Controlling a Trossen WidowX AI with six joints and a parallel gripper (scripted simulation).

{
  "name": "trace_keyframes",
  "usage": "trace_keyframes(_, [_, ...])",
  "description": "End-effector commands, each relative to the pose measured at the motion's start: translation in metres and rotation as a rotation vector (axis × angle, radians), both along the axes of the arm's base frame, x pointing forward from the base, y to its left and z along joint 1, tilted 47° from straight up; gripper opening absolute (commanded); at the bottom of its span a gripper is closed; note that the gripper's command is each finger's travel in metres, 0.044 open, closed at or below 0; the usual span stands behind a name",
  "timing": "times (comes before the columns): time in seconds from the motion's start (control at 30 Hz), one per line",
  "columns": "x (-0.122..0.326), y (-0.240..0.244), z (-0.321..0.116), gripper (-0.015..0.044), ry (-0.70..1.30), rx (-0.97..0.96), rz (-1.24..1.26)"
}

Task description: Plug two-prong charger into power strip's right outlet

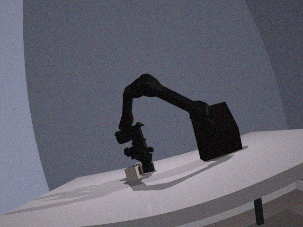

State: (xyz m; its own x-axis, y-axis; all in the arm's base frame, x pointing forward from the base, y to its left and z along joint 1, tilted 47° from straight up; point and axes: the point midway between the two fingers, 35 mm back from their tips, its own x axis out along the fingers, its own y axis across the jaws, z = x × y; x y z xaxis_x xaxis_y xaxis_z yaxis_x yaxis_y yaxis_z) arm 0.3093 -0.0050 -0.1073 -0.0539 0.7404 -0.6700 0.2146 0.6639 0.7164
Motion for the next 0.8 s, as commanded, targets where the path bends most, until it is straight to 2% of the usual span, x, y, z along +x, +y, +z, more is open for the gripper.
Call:
trace_keyframes(0.0, [0.0047,-0.0010,-0.0002,0.0000,-0.022,-0.005,-0.002])
trace_keyframes(0.77, [0.0047,-0.0027,0.0016,0.0000,-0.022,-0.006,-0.002])
